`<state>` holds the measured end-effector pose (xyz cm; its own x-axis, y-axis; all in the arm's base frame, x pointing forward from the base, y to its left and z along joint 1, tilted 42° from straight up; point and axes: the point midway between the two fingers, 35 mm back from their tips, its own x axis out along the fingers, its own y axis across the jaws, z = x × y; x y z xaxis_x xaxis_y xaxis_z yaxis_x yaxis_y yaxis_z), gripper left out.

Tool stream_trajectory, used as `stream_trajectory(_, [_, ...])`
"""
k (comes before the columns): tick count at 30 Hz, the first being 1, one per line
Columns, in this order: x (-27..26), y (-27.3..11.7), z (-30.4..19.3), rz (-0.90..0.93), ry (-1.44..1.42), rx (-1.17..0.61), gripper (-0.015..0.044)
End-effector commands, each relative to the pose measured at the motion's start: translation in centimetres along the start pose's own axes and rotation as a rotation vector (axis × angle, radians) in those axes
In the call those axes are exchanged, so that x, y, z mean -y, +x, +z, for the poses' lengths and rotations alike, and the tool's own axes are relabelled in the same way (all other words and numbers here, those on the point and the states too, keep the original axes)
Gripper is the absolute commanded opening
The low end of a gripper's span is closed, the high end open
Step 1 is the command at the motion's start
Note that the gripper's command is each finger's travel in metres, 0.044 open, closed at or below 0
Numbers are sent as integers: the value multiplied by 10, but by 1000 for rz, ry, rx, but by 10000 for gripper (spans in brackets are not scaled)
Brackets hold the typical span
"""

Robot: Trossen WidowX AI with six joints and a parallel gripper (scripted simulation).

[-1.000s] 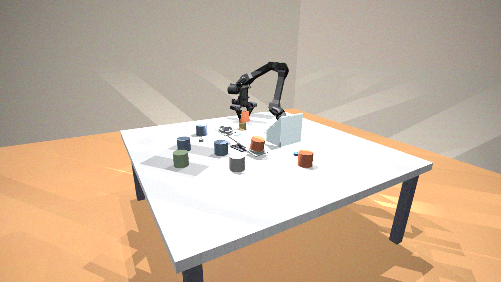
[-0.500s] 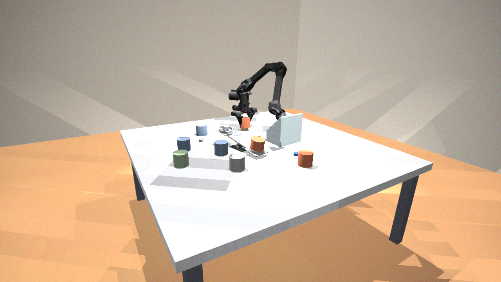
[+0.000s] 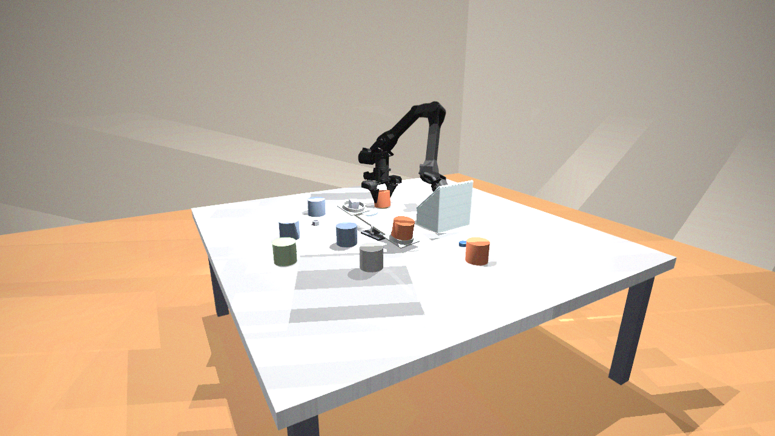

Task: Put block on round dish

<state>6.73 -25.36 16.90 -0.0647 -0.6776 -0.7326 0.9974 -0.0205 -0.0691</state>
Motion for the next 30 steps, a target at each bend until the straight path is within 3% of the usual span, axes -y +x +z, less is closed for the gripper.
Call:
stream_trajectory(1, [0,0,0,0,0,0,26])
stream_trajectory(17, [-1,-9,1,0,1,-2,440])
stream_trajectory(21, [0,-53,0,4,-3,-4,440])
stream_trajectory(26, [0,-55,-1,4,-4,-4,440])
stream_trajectory(30, [-5,-57,-1,16,-25,3,335])
